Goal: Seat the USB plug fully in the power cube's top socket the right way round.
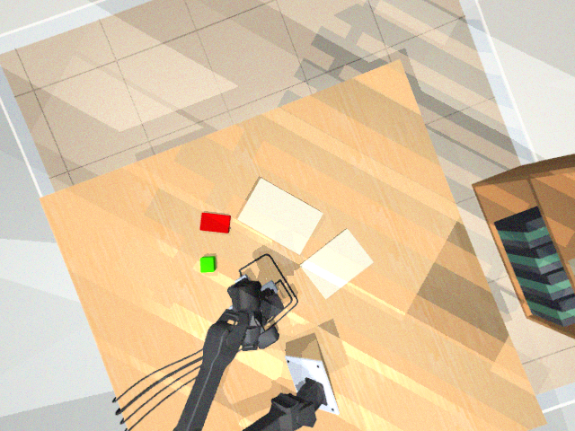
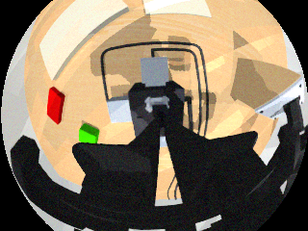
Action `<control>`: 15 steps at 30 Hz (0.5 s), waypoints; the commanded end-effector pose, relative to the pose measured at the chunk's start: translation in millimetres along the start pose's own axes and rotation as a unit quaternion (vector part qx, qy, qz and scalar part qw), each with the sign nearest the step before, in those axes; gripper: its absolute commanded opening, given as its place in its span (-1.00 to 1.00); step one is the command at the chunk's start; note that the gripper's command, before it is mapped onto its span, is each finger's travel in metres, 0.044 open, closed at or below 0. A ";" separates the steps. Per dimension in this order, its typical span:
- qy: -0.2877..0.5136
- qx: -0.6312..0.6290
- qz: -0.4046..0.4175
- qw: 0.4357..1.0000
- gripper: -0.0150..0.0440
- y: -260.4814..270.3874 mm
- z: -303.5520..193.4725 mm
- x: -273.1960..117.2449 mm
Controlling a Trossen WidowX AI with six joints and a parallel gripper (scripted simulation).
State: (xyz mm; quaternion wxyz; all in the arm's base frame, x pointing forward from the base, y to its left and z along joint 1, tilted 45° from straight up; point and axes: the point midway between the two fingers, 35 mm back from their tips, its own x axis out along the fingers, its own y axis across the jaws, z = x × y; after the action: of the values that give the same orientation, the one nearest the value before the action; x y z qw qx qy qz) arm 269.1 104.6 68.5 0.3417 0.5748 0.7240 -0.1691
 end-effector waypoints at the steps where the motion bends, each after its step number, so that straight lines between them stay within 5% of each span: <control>1: 0.004 -0.003 0.001 1.000 -0.49 0.4 -0.6 0.9; 15: 0.008 -0.007 0.001 1.000 -0.49 0.4 -1.4 2.6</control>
State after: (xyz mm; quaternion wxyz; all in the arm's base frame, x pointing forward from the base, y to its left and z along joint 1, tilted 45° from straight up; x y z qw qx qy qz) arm 268.7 106.5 67.9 0.3408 0.5741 0.7264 -0.1634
